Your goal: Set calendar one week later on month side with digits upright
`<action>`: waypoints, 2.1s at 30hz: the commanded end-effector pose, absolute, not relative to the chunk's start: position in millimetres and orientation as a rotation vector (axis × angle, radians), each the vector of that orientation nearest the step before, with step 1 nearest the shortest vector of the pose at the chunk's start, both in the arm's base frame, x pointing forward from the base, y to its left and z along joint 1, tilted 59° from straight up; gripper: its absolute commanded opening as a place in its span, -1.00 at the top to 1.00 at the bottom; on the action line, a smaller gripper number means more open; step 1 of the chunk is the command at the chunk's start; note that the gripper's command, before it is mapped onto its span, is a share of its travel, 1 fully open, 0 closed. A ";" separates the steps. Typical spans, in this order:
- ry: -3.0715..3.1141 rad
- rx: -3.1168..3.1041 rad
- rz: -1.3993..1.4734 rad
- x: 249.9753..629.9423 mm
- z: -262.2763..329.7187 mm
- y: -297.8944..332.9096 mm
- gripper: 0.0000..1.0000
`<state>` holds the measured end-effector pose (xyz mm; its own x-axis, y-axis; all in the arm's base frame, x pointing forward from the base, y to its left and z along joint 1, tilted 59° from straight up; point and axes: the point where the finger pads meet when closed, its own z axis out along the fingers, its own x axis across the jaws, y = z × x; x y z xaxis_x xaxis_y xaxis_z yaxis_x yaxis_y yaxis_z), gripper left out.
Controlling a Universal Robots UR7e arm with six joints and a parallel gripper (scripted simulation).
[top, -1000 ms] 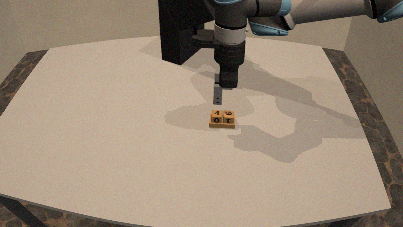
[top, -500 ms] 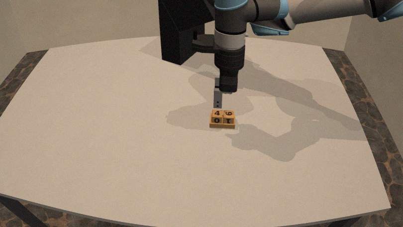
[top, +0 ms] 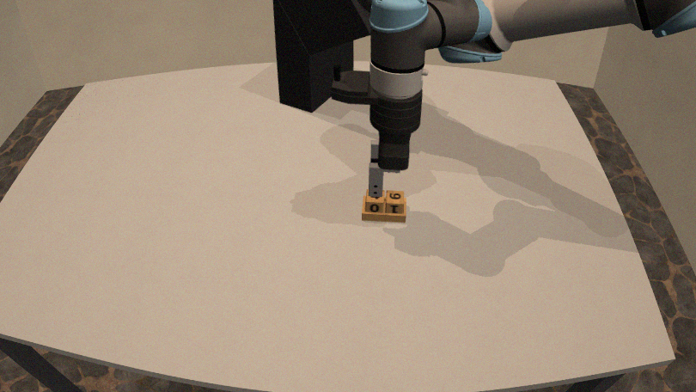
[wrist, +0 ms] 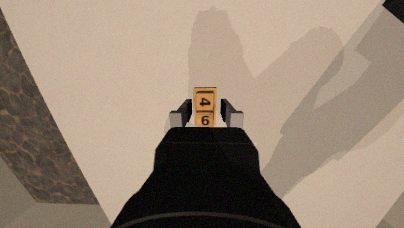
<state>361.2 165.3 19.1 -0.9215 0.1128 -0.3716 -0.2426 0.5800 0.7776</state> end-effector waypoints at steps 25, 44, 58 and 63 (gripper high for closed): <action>2.430 -0.102 1.277 366.8 11.2 177.5 -0.74; 2.430 -0.102 1.277 366.8 11.3 177.5 -0.74; 2.430 -0.102 1.277 366.8 11.3 177.5 -0.74; 2.430 -0.102 1.277 366.1 11.2 177.8 -0.74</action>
